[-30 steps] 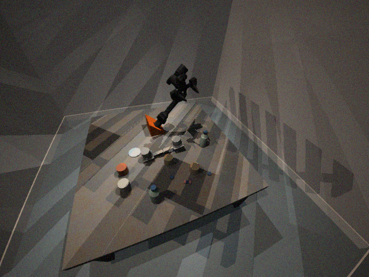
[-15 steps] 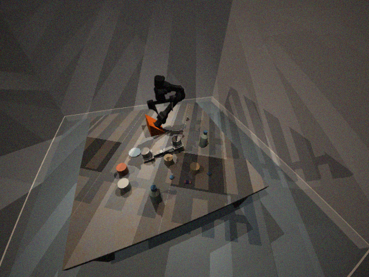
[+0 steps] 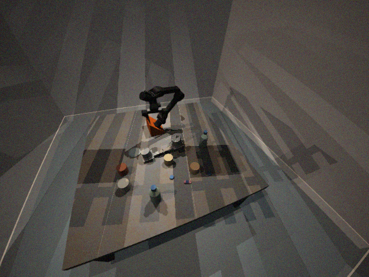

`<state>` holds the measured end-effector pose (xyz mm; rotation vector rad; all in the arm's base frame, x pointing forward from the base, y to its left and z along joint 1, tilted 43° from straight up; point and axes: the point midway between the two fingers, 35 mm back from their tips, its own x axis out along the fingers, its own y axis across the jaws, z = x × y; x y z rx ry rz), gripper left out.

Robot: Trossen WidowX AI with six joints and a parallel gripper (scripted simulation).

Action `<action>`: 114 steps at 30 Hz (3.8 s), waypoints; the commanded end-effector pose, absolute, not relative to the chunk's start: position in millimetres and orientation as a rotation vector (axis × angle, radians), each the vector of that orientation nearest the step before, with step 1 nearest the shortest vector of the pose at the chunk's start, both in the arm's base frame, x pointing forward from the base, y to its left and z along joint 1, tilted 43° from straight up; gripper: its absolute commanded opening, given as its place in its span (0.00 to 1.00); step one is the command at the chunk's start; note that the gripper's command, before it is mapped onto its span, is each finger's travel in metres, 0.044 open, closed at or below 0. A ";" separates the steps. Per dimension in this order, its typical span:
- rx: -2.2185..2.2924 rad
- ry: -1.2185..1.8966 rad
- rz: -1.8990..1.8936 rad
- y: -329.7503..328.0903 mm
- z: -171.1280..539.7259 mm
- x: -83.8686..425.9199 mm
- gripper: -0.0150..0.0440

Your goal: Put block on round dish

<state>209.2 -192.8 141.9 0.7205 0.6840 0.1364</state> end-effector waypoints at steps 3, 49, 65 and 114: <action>0.703 0.746 0.265 -154.5 120.6 180.0 1.00; 1.636 1.561 -0.415 -195.7 0.8 276.7 1.00; 1.743 1.696 -0.774 -189.3 -44.2 300.7 1.00; 1.745 1.697 -0.771 -138.3 -100.9 302.6 0.91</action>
